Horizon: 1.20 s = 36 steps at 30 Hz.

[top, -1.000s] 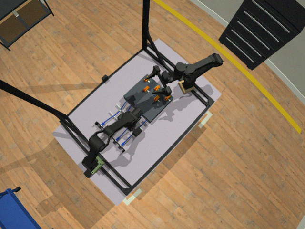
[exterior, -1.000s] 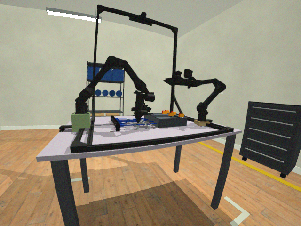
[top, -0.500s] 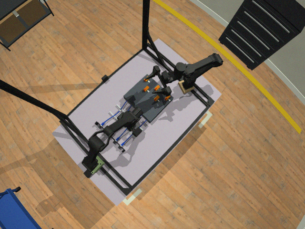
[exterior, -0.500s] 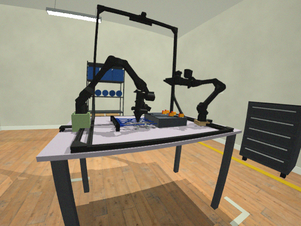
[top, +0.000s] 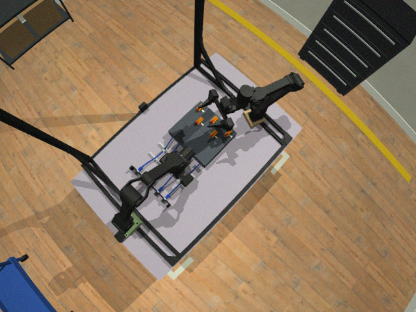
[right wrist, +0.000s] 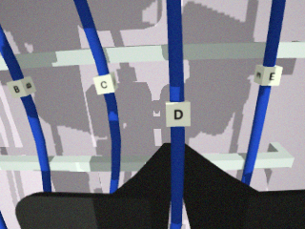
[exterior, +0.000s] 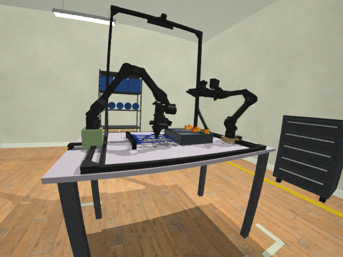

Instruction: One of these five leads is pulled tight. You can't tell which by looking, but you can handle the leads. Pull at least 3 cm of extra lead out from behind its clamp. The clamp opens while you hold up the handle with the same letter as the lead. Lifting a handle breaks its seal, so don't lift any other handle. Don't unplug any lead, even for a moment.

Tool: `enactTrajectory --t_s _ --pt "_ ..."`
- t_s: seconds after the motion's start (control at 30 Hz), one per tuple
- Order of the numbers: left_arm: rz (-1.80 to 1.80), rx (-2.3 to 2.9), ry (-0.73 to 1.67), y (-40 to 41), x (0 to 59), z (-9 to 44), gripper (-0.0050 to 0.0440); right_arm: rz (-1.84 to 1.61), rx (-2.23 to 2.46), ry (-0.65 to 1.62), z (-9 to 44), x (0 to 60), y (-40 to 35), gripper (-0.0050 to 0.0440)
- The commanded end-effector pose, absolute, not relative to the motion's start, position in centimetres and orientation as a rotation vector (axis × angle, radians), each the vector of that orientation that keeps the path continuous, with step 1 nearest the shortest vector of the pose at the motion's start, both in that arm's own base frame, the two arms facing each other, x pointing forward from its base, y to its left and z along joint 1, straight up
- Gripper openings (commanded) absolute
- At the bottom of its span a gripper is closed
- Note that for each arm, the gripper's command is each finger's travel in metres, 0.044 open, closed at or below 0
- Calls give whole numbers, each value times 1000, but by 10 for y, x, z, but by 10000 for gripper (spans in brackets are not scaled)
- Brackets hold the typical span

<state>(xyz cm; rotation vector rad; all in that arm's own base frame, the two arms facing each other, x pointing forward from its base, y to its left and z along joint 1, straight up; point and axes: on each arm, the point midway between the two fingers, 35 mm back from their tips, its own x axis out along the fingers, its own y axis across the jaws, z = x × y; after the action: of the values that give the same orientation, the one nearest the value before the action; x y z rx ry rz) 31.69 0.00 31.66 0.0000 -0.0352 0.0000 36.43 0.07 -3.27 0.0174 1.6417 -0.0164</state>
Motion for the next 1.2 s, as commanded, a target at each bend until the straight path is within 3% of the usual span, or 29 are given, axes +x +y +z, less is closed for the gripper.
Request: enactTrajectory --t_s 0.0,0.5,0.53,1.07,1.1,1.17 --pt "0 0 -51 0 316 323 440 -16 18 1612 -56 370 1 -50" --pt "0 0 -51 0 316 323 440 -16 18 1612 -56 370 1 -50" --pt "0 0 -51 0 316 323 440 -16 18 1586 -12 377 1 209" --pt "0 0 -51 0 316 323 440 -16 18 1586 -12 377 1 209" --pt "12 -12 13 2 311 314 209 -16 18 1605 -19 373 1 209" --pt "35 -35 142 6 300 296 209 -16 18 1605 -19 373 1 209"
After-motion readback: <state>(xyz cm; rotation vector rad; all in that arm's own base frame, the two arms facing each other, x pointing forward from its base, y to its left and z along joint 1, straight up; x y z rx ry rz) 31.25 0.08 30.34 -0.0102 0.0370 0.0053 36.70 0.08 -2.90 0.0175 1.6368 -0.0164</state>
